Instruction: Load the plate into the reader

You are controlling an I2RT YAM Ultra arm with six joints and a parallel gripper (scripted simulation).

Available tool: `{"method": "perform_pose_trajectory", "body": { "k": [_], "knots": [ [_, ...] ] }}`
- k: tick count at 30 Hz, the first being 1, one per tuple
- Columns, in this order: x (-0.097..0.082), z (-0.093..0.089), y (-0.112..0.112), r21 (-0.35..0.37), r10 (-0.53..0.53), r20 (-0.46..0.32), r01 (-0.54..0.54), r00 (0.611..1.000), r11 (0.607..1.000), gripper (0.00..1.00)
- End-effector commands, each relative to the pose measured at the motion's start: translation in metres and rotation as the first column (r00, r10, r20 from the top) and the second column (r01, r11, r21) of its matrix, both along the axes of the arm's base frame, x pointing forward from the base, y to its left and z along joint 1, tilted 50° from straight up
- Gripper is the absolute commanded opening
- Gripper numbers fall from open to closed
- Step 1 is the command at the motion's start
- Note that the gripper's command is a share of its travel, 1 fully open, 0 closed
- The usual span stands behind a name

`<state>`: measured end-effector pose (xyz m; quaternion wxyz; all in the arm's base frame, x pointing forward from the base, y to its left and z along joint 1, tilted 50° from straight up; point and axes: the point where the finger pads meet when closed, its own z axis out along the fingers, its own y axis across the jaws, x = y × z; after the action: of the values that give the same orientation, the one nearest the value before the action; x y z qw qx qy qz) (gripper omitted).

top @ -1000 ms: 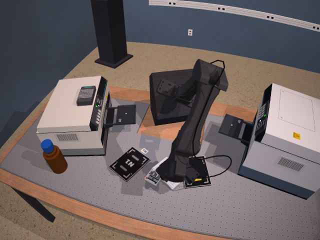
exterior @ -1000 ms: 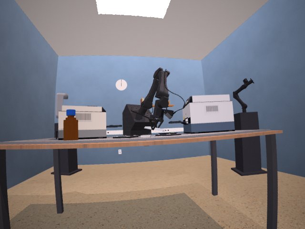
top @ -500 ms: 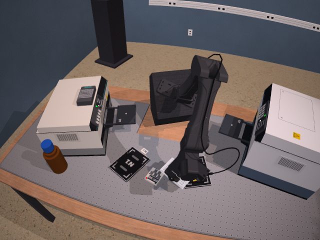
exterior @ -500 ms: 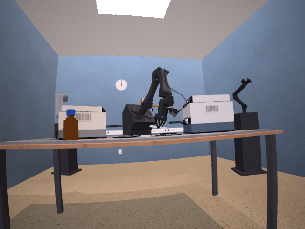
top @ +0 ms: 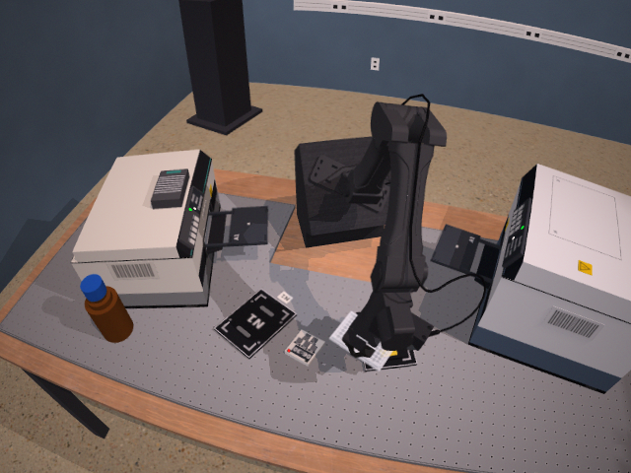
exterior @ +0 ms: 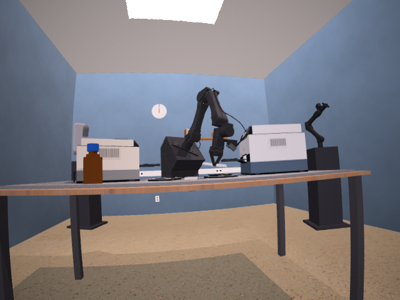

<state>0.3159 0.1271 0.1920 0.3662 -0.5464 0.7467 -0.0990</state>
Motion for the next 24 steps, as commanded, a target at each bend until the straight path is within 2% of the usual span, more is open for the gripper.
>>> {"method": "perform_pose_trajectory", "body": {
  "k": [1,14,18,21,24],
  "knots": [
    [-0.004,0.024,0.003,0.003,-0.002,0.059,0.002,0.998,1.000,0.86],
    [-0.024,0.026,0.023,-0.062,0.096,0.075,-0.091,0.993,0.994,0.86],
    [-0.037,0.007,0.027,-0.105,0.137,0.039,-0.132,0.990,0.986,0.86],
    [-0.042,0.011,0.033,-0.112,0.157,0.051,-0.150,0.986,0.982,0.86],
    [-0.048,0.007,0.037,-0.134,0.187,0.048,-0.179,0.981,0.975,0.86]
  ]
}}
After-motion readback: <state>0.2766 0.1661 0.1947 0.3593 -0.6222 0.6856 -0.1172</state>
